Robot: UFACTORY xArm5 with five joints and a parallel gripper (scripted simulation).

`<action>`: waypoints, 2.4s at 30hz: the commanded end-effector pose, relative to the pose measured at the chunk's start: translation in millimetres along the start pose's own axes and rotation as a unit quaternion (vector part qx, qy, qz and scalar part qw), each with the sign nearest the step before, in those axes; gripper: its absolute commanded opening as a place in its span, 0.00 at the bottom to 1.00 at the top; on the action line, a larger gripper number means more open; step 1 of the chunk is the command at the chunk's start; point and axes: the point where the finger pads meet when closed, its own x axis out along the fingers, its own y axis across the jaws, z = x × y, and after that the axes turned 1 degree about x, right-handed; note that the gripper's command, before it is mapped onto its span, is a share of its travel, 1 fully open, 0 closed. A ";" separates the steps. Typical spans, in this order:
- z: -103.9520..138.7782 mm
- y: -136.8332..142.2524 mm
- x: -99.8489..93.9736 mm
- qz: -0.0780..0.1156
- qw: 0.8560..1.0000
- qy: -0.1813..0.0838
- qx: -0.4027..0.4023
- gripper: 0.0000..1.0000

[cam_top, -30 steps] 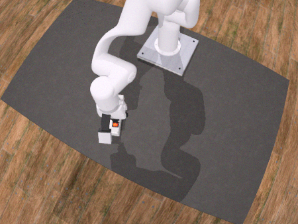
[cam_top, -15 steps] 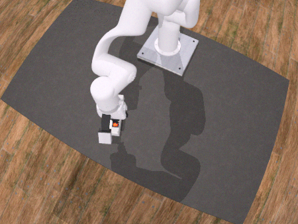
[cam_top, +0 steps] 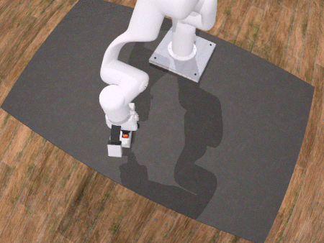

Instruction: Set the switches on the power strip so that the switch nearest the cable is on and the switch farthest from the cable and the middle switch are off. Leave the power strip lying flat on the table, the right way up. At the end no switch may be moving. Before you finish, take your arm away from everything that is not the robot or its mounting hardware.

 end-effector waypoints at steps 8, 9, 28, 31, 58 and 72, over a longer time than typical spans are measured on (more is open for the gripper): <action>-1.7 0.6 12.7 0.001 1.000 0.002 0.000 0.00; -1.8 0.6 14.0 0.001 1.000 0.002 0.000 0.00; -2.1 0.7 28.4 0.001 1.000 0.002 0.000 0.00; -2.1 0.7 28.8 0.001 1.000 0.002 0.000 0.00; -2.1 0.7 29.2 0.001 1.000 0.002 0.000 0.00; -2.1 0.7 29.2 0.001 1.000 0.002 0.000 0.00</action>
